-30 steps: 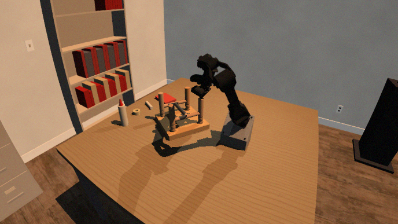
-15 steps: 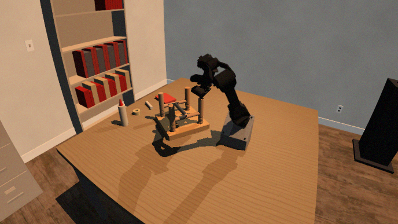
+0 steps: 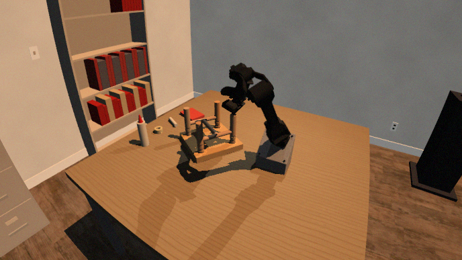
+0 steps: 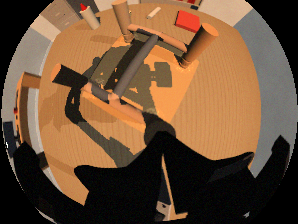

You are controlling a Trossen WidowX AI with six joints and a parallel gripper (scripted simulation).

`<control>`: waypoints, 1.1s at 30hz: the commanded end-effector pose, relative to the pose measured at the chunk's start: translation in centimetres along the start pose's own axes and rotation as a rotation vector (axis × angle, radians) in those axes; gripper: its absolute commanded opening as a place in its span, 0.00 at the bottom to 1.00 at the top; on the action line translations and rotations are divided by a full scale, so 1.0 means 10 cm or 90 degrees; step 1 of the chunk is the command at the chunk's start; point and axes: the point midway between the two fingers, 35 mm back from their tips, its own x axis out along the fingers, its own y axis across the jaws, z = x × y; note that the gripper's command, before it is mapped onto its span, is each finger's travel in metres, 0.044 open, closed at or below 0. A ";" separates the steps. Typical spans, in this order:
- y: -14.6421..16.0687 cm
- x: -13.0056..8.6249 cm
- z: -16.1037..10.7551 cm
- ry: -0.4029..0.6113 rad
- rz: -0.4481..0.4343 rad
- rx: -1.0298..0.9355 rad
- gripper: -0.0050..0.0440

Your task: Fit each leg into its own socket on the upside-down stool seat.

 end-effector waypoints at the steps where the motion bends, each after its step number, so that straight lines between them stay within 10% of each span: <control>1: 0.02 0.19 -0.07 0.028 0.012 -0.005 0.10; 33: 0.00 -0.04 0.02 0.013 0.006 -0.002 0.10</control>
